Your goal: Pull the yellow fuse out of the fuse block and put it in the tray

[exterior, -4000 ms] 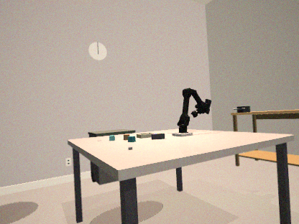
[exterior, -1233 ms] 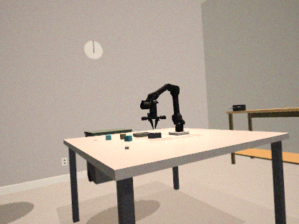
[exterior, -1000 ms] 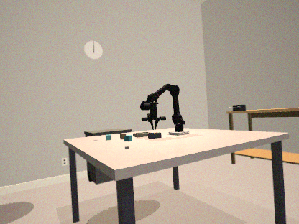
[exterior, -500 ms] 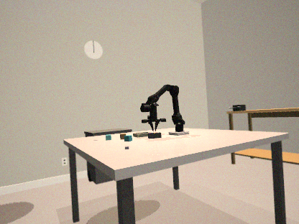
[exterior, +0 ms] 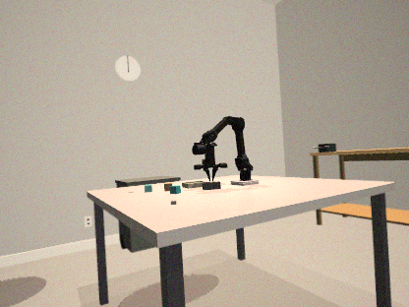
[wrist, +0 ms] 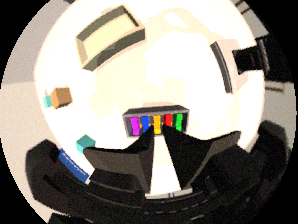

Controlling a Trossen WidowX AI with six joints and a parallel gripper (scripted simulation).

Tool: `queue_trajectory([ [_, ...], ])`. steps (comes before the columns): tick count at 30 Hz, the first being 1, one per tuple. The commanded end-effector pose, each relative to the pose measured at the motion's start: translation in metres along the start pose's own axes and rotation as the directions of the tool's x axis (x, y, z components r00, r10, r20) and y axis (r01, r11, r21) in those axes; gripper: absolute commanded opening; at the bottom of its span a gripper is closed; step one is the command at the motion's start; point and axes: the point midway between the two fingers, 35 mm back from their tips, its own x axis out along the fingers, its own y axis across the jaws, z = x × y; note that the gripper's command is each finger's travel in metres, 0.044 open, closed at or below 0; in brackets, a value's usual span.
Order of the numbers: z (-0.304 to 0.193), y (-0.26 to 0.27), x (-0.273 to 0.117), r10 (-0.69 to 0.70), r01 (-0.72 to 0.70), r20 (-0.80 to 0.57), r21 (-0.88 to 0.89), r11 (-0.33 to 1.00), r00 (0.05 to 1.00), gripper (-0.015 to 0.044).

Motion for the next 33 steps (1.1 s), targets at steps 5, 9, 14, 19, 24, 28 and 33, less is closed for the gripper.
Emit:
queue_trajectory([
  [5,0.0007,0.0003,0.0044,0.002,-0.002,0.005,0.004,1.000,1.000,0.0060],
  [9,0.0007,0.0003,0.0082,0.002,-0.002,0.005,0.004,1.000,1.000,0.0060],
  [14,0.0008,0.0003,0.0104,0.002,-0.002,0.005,0.004,1.000,1.000,0.0060],
  [19,0.0008,0.0003,0.0104,0.002,-0.002,0.005,0.004,1.000,1.000,0.0060],
  [24,-0.0001,0.0004,0.0094,0.001,-0.001,0.000,0.000,1.000,1.000,0.0027],
  [28,-0.0001,0.0004,0.0094,0.001,-0.001,0.000,0.000,1.000,1.000,0.0000],
  [33,-0.0001,0.0004,0.0093,0.001,-0.001,0.000,0.000,1.000,1.000,0.0000],
])
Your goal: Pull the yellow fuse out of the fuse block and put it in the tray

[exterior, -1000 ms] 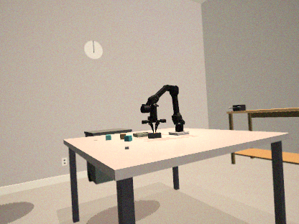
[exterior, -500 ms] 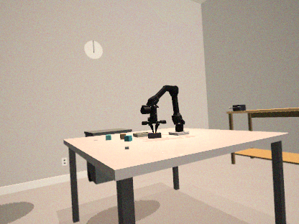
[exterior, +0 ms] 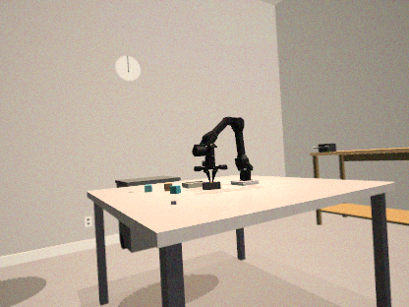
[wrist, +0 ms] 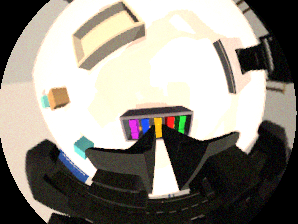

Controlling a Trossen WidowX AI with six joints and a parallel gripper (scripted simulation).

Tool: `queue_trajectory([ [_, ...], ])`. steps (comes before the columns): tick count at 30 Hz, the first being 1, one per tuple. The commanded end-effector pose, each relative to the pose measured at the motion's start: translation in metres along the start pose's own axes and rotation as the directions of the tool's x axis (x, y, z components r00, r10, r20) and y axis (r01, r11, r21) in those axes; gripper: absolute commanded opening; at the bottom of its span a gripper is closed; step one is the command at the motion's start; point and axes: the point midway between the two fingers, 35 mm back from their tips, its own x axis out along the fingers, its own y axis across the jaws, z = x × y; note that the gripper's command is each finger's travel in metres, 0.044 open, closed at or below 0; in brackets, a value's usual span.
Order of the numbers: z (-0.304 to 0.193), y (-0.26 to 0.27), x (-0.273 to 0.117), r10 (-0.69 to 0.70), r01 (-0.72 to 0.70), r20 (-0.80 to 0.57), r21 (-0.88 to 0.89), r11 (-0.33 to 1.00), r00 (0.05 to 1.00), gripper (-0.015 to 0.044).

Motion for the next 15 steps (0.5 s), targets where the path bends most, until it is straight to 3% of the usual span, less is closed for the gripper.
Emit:
queue_trajectory([
  [1,-0.0001,0.0001,-0.0005,0.000,0.000,0.000,0.000,1.000,1.000,0.0000],
  [15,-0.0002,0.0005,-0.0072,0.001,-0.001,0.001,0.001,1.000,1.000,0.0000],
])
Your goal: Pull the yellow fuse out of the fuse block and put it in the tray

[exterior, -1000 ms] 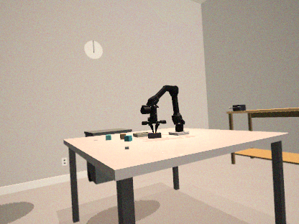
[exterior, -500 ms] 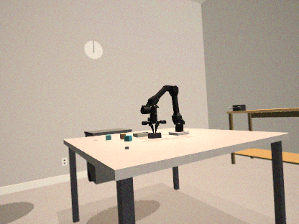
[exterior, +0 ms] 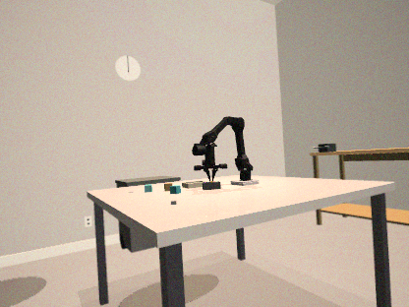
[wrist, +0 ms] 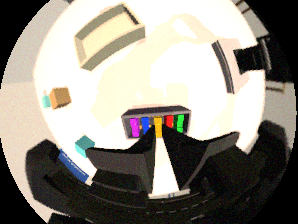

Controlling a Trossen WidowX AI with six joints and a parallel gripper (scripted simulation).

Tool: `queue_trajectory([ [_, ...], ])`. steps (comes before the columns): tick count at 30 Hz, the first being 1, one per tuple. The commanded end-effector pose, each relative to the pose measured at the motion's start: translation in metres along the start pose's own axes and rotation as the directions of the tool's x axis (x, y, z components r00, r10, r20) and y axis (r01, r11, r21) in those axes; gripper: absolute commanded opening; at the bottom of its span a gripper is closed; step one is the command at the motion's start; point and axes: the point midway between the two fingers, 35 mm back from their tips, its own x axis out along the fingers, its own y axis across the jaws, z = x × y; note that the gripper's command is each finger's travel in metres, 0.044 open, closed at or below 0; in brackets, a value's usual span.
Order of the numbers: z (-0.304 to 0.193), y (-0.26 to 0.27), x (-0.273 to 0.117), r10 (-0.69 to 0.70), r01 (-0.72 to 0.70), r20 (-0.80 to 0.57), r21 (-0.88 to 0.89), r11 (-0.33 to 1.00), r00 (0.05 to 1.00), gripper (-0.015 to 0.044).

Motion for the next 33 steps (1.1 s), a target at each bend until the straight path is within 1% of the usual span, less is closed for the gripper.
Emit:
queue_trajectory([
  [1,0.000,0.001,-0.003,0.002,-0.002,0.000,0.001,1.000,1.000,0.0000],
  [33,0.000,0.001,-0.018,0.002,-0.002,0.002,0.002,1.000,1.000,0.0000],
])
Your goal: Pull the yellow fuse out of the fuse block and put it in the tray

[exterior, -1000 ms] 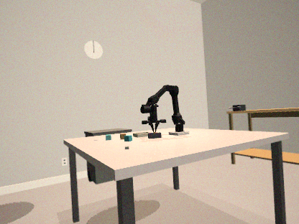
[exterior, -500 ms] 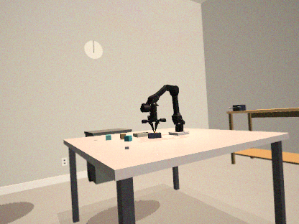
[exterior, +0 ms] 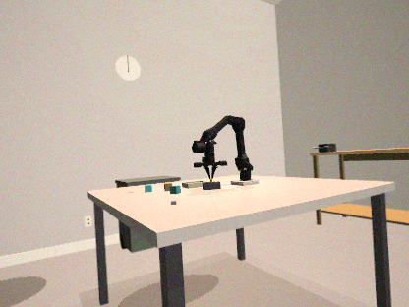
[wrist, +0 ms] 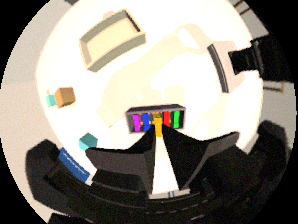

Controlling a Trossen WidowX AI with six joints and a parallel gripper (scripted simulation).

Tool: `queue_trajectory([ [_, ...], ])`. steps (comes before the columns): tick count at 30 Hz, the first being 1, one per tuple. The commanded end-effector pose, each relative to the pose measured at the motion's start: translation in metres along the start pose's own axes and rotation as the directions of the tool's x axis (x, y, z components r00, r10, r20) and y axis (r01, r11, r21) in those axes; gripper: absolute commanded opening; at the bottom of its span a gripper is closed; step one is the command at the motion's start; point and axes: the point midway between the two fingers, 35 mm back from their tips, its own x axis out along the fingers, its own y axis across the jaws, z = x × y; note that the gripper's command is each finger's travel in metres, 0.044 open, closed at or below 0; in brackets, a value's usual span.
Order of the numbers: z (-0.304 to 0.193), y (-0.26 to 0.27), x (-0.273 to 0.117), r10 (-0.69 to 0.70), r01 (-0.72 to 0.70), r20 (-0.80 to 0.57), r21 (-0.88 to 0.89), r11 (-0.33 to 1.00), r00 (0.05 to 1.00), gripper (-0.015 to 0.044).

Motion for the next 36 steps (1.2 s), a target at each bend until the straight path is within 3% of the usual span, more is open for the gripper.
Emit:
queue_trajectory([
  [1,0.000,0.001,-0.002,0.003,-0.003,0.002,0.002,1.000,1.000,0.0000],
  [36,0.001,0.000,-0.025,0.003,-0.003,0.004,0.004,1.000,1.000,0.0000],
])
